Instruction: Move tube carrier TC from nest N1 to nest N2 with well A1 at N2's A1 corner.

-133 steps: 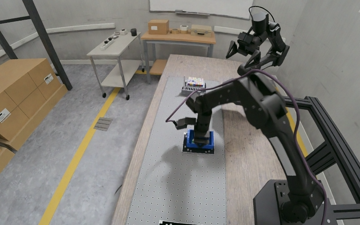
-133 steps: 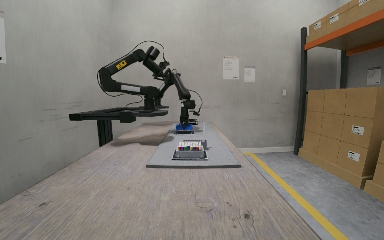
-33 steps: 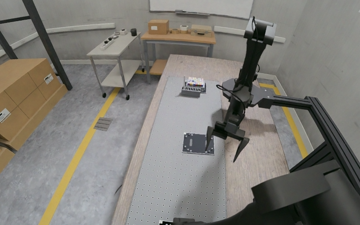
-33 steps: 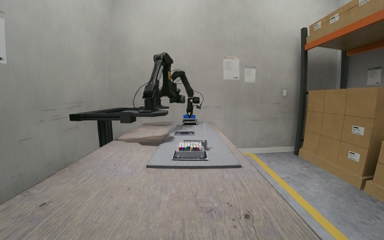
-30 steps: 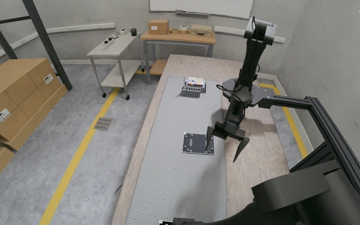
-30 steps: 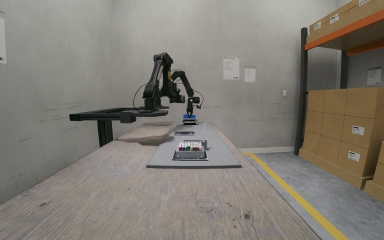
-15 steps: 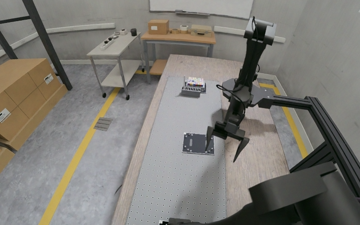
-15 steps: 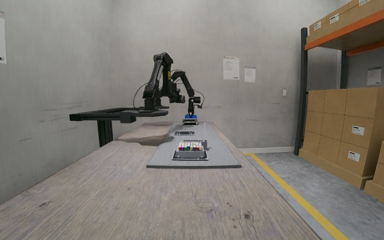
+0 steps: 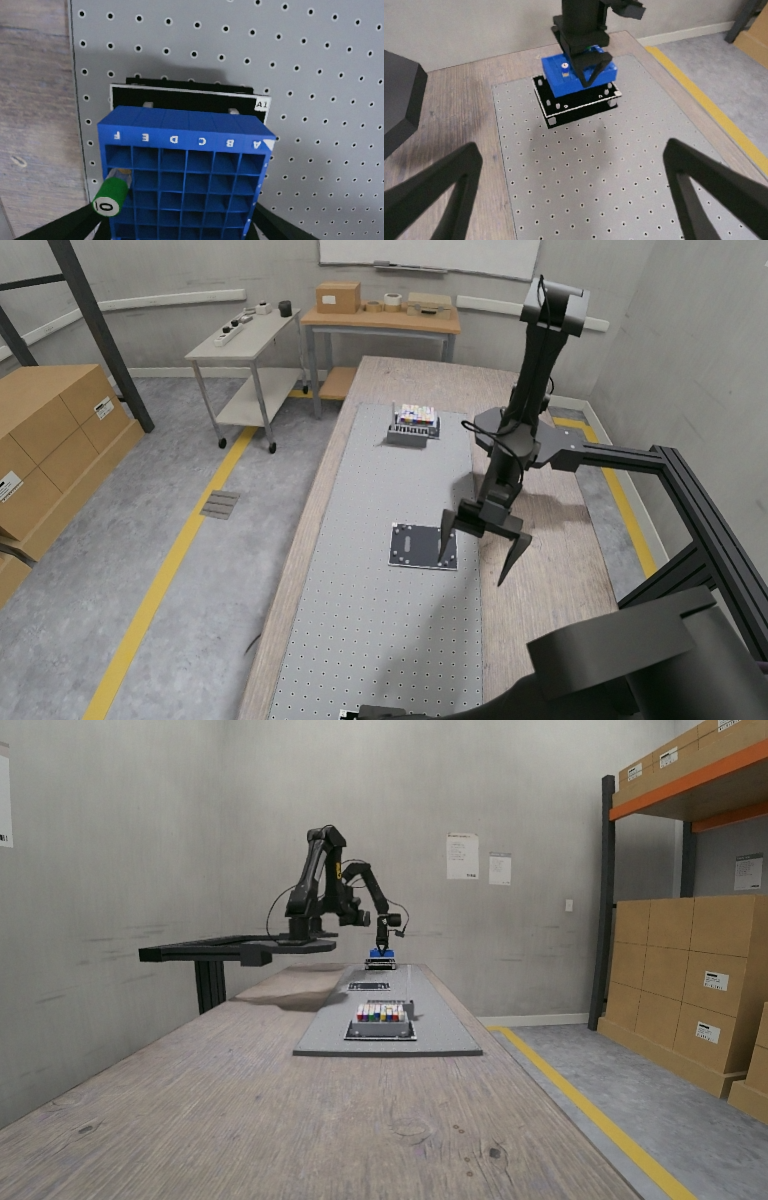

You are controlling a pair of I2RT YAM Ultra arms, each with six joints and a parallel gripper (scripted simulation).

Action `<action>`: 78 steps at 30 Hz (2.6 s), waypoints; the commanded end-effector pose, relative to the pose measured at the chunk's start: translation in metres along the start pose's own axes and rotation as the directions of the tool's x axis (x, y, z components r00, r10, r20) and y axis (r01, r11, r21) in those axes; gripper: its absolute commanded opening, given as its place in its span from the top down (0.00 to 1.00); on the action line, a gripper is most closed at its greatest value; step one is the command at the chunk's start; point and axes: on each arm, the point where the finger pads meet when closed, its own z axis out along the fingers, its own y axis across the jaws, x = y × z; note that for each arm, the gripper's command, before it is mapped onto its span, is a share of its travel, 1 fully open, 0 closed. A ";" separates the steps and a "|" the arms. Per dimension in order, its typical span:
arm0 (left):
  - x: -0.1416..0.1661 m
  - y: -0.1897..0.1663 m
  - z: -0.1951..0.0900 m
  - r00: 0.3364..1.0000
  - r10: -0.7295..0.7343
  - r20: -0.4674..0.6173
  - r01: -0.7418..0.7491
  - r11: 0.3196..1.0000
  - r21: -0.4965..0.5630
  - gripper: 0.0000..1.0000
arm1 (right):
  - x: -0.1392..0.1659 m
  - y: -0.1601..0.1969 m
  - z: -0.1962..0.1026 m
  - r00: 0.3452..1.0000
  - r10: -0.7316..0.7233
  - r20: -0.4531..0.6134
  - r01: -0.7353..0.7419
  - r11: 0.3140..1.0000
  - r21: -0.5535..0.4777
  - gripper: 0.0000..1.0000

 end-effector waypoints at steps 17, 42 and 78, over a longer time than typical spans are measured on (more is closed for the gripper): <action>0.001 -0.002 0.011 1.000 -0.007 0.012 0.007 1.000 -0.004 0.16 | -0.017 0.002 0.002 0.999 0.000 0.049 0.000 1.000 -0.002 0.00; 0.006 -0.003 0.017 0.997 0.010 -0.073 -0.011 1.000 -0.007 0.16 | -0.017 0.002 0.002 0.999 0.000 0.049 0.000 1.000 -0.002 0.00; 0.008 -0.002 0.020 0.994 -0.010 -0.106 0.011 1.000 0.006 0.16 | -0.017 0.002 0.002 0.999 0.000 0.049 0.000 1.000 -0.002 0.00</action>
